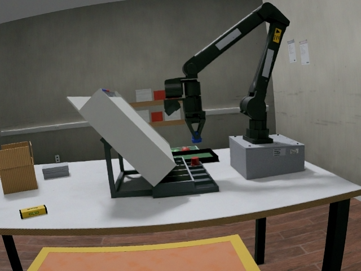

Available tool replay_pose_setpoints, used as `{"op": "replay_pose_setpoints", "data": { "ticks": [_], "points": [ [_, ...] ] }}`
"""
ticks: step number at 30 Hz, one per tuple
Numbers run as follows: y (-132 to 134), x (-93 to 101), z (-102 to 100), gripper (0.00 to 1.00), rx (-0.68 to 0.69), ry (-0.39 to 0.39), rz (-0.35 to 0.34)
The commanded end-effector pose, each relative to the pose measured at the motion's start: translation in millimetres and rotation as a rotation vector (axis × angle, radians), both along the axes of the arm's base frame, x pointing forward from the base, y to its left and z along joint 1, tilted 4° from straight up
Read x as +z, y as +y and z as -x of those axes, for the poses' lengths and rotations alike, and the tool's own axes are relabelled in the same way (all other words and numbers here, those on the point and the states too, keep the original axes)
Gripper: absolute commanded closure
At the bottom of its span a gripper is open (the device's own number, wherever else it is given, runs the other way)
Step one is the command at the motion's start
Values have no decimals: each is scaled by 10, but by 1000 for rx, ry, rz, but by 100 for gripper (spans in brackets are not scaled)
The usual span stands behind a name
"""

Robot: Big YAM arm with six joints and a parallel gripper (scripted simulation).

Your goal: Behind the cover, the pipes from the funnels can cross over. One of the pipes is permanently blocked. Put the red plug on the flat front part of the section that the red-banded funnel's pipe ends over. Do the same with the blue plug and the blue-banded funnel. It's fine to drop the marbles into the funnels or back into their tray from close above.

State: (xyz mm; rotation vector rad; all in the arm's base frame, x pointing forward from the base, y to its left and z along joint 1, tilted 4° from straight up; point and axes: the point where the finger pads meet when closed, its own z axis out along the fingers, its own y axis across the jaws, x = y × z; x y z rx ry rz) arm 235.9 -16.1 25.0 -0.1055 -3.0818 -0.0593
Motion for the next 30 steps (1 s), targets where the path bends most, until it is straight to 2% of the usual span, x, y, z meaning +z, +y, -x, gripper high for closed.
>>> {"op": "replay_pose_setpoints", "data": {
  "ticks": [1,27,30],
  "points": [
    [-25,-1,19,100,-5,-10,-4],
    [-25,-24,67,100,-3,-9,-4],
    [-16,-220,67,100,-3,-9,-4]
  ]
}}
